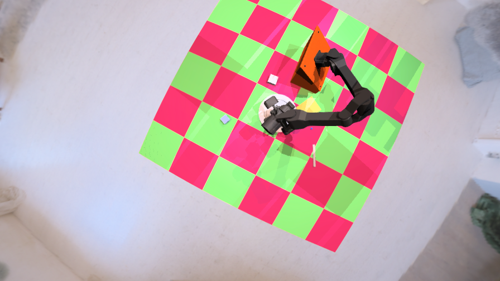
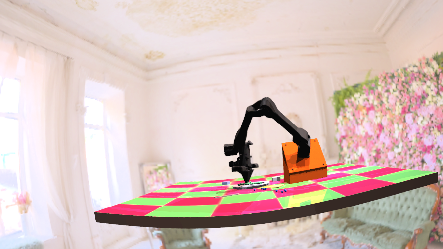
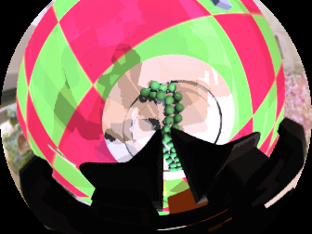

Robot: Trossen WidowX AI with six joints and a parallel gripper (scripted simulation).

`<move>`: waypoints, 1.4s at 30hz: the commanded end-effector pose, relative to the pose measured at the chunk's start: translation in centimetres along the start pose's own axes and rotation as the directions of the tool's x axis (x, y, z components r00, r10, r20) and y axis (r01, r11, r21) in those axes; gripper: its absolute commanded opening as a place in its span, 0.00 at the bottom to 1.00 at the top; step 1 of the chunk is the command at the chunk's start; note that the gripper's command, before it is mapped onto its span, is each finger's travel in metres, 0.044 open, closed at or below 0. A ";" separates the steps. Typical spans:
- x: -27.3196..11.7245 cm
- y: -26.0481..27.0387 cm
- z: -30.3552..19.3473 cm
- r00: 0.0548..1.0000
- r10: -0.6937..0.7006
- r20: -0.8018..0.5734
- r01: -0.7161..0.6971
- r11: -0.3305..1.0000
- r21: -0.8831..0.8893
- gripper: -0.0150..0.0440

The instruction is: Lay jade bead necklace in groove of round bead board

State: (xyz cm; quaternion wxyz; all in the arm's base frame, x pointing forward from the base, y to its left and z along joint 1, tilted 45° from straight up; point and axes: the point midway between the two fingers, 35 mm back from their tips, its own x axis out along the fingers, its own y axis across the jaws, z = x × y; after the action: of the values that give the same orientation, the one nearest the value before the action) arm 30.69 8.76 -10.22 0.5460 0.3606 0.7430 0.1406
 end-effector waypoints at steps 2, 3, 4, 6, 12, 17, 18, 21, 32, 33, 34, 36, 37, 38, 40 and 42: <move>0.0 0.0 0.0 1.000 0.000 -0.001 0.000 1.000 -0.001 0.25; 0.0 0.0 0.0 1.000 0.000 -0.001 0.000 1.000 -0.001 0.25; 0.0 0.0 0.0 1.000 0.000 -0.001 0.000 1.000 -0.001 0.25; 0.0 0.0 0.0 1.000 0.000 -0.001 0.000 1.000 -0.001 0.25; 0.0 0.0 0.0 1.000 0.000 -0.001 0.000 1.000 -0.001 0.25; 0.0 0.0 0.0 1.000 0.000 -0.001 0.000 1.000 -0.001 0.25; 0.0 0.0 0.0 1.000 0.000 -0.001 0.000 1.000 -0.001 0.25; 0.0 0.0 0.0 1.000 0.000 -0.001 0.000 1.000 -0.001 0.25; -0.6 0.0 -0.1 1.000 0.003 -0.004 -0.003 1.000 0.006 0.25; -0.6 0.0 -0.2 1.000 0.003 -0.004 -0.003 1.000 0.006 0.25; -0.6 0.1 -0.3 1.000 0.003 -0.004 -0.003 1.000 0.006 0.25; -0.6 0.6 -0.6 1.000 0.003 -0.004 -0.003 1.000 0.006 0.25; -0.6 0.9 -0.8 1.000 0.003 -0.004 -0.003 1.000 0.006 0.25; -0.6 1.1 -1.0 1.000 0.004 -0.005 -0.004 1.000 0.006 0.25; -0.6 1.7 -1.4 1.000 0.004 -0.005 -0.004 1.000 0.007 0.25; -0.6 2.1 -1.7 1.000 0.004 -0.005 -0.004 1.000 0.007 0.25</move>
State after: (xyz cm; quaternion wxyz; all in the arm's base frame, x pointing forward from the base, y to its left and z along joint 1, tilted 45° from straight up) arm 30.48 9.36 -8.57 0.5453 0.3613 0.7433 0.1400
